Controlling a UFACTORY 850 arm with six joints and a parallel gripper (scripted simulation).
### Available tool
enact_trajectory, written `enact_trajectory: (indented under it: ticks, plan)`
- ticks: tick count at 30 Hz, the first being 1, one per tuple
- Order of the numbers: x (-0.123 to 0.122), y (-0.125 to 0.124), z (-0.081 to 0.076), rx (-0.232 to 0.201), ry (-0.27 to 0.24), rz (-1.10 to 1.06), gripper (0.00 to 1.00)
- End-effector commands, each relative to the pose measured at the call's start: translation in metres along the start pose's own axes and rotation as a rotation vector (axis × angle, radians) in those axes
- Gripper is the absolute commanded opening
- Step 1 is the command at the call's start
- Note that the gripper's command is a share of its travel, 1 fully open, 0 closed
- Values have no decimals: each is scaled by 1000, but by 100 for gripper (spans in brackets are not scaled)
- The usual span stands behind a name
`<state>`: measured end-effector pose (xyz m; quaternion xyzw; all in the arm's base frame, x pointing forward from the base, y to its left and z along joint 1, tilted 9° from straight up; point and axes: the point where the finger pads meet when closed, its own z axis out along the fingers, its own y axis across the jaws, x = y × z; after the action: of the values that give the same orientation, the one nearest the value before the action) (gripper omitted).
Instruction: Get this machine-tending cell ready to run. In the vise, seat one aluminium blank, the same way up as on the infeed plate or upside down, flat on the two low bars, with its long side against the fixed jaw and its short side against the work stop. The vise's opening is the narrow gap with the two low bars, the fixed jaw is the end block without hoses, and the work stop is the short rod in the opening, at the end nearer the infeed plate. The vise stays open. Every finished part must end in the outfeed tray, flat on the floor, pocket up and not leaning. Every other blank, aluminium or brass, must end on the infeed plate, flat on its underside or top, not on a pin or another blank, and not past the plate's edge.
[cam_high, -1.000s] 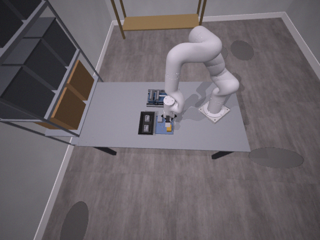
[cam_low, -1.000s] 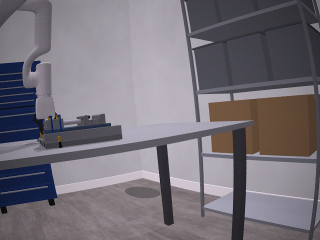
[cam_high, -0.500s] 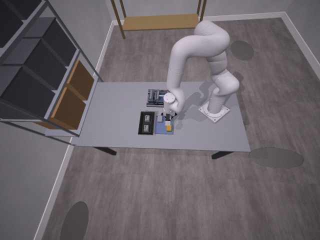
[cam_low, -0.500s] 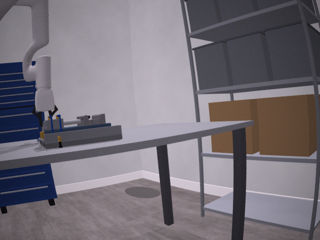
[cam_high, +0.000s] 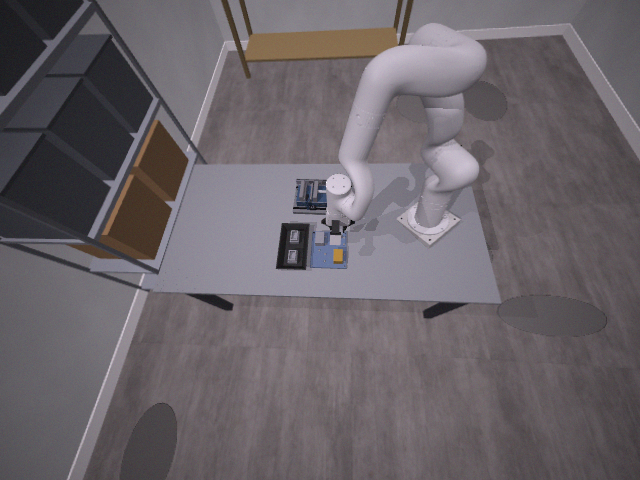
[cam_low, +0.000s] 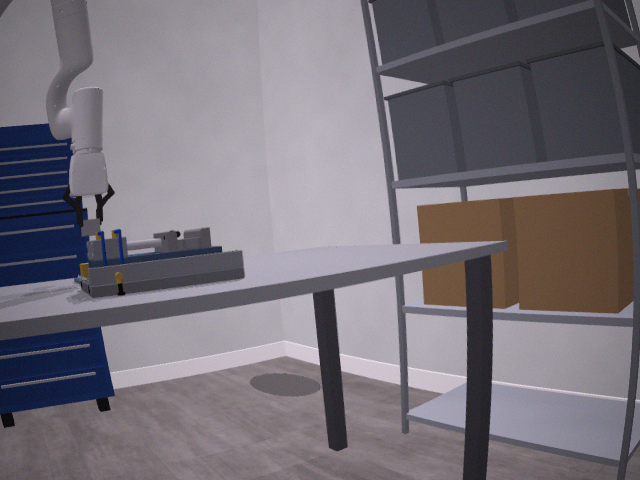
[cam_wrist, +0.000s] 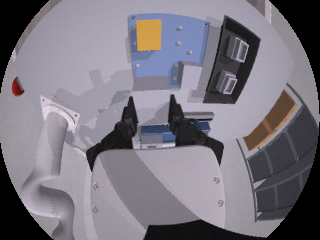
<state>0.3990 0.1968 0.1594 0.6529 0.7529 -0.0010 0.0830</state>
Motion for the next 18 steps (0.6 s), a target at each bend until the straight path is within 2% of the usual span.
enact_trajectory:
  ticks: [1,10,13,18]
  plan:
    - [0,1,-13,2,1,0,0]
    - [-3,4,-16,2,1,1,0]
    - [-31,34,-16,4,1,8,0]
    - [-62,61,-16,5,1,15,0]
